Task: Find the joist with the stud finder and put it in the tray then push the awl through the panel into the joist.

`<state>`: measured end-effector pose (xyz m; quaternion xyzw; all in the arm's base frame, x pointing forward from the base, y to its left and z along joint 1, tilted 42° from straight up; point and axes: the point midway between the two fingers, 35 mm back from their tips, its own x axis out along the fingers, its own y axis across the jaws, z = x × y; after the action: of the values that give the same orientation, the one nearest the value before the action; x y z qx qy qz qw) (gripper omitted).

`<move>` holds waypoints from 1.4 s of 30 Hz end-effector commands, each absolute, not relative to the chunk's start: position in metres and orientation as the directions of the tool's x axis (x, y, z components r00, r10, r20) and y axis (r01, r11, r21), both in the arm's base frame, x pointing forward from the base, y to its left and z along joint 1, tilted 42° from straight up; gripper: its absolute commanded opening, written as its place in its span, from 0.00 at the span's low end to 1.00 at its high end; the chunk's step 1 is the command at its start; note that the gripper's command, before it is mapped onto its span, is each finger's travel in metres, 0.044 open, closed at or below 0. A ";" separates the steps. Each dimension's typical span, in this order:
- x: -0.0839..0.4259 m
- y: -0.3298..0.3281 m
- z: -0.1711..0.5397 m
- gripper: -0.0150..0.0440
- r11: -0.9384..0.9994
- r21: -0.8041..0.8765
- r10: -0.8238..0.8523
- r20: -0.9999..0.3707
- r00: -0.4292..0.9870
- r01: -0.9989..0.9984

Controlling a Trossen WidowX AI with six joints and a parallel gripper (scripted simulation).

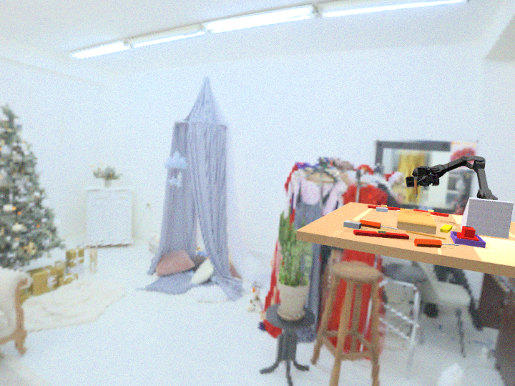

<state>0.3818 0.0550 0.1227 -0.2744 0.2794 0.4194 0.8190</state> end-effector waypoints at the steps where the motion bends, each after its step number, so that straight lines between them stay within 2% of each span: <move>1: 0.386 0.072 0.109 0.25 0.430 -0.192 0.568 -0.702 0.430 -0.882; 24: 0.380 0.154 0.009 0.25 0.065 -0.036 0.642 -0.764 0.069 -0.997; 42: 0.379 0.150 -0.002 0.25 0.053 -0.031 0.641 -0.765 0.058 -0.998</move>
<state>0.3796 0.1509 0.0017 -0.3020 0.3005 0.6156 0.6630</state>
